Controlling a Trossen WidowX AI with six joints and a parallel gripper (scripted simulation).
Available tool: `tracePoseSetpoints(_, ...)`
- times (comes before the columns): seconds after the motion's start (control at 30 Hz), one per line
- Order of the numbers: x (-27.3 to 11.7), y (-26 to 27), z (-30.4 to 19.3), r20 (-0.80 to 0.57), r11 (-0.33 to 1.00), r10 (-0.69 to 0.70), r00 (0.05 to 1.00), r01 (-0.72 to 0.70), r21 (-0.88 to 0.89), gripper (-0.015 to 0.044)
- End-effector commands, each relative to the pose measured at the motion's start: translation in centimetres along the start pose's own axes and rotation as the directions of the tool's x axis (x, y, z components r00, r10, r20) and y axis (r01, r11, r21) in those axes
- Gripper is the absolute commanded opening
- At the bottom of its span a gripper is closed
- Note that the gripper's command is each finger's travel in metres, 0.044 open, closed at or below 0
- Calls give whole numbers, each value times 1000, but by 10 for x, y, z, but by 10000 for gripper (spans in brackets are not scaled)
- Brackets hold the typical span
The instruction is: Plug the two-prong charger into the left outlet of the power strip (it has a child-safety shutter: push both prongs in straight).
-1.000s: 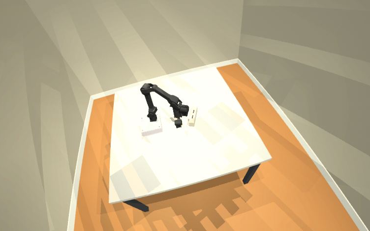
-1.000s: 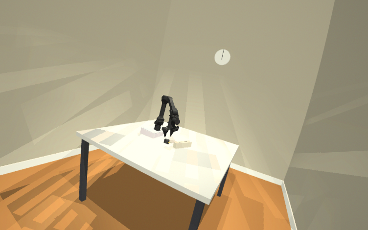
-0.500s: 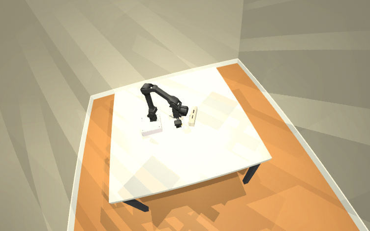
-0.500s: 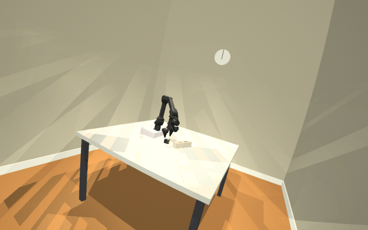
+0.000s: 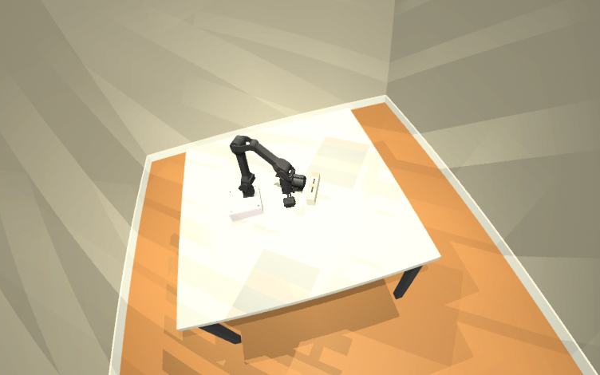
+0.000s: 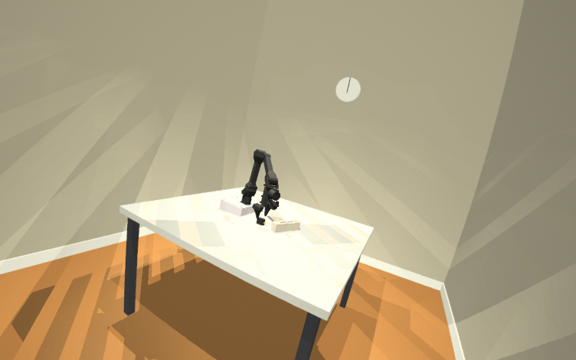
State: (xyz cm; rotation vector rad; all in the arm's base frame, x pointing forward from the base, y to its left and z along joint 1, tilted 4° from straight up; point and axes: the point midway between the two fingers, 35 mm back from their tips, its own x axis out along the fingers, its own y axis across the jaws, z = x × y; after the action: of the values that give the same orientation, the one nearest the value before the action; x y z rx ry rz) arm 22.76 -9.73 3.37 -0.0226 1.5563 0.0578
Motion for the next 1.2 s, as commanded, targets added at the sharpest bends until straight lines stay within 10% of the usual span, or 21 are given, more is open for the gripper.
tracePoseSetpoints(0.0, 8, 1, 0, -1, 1000, 6, 1000, -6, -2, 440)
tracePoseSetpoints(0.73, 39, 2, 1, -2, 1000, 7, 1000, -7, -2, 440)
tracePoseSetpoints(1.17, 36, 1, 1, -2, 1000, 1, 1000, -1, -6, 118)
